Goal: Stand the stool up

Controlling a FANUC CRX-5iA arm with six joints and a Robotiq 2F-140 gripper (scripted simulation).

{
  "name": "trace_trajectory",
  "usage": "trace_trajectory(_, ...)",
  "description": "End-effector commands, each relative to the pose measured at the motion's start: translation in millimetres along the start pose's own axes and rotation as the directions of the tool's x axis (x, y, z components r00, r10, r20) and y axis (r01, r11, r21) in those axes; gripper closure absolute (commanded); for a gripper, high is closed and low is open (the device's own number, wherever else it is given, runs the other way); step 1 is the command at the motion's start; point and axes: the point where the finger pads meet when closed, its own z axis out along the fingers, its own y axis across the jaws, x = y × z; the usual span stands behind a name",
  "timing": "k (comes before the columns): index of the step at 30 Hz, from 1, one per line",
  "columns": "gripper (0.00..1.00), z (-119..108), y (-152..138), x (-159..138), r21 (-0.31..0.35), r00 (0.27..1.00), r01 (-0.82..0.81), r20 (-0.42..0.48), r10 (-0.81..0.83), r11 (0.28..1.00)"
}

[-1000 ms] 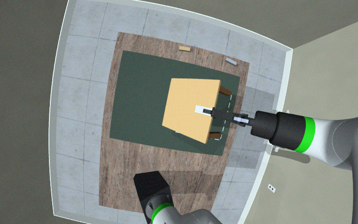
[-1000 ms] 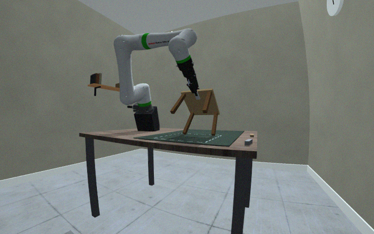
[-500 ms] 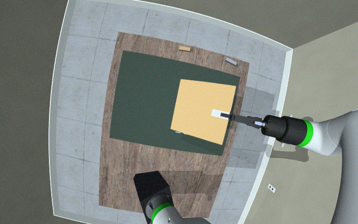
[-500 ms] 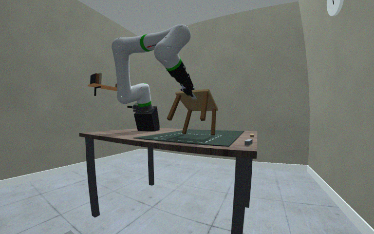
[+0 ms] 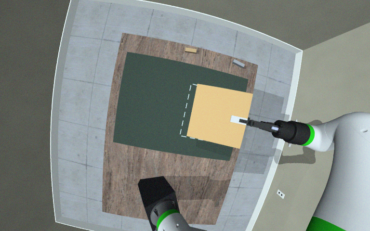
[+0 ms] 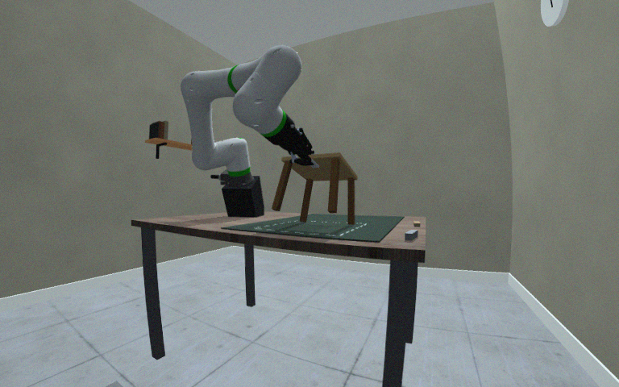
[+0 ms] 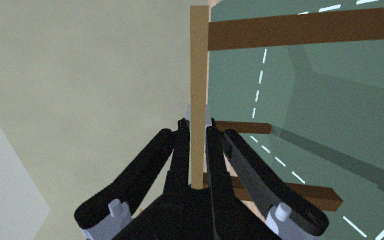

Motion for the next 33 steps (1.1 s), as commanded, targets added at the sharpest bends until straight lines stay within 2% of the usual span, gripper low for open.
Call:
trace_trajectory(1, 0.90, -7.4, 5.8, 1.8, 0.083, 1.000, -0.001, 0.005, 0.000, 0.997)
trace_trajectory(3, 0.90, -9.1, 7.3, 1.5, 0.129, 1.000, 0.001, 0.004, -0.001, 0.992)
trace_trajectory(11, 0.90, -29.7, 31.7, 1.6, 0.131, 1.000, 0.001, 0.004, -0.001, 0.991)
trace_trajectory(19, 0.90, -32.9, 36.3, 1.6, 0.259, 1.000, 0.000, 0.004, -0.001, 0.966)
trace_trajectory(33, 0.90, -47.1, 57.3, 1.7, 0.259, 1.000, 0.000, 0.004, -0.001, 0.966)
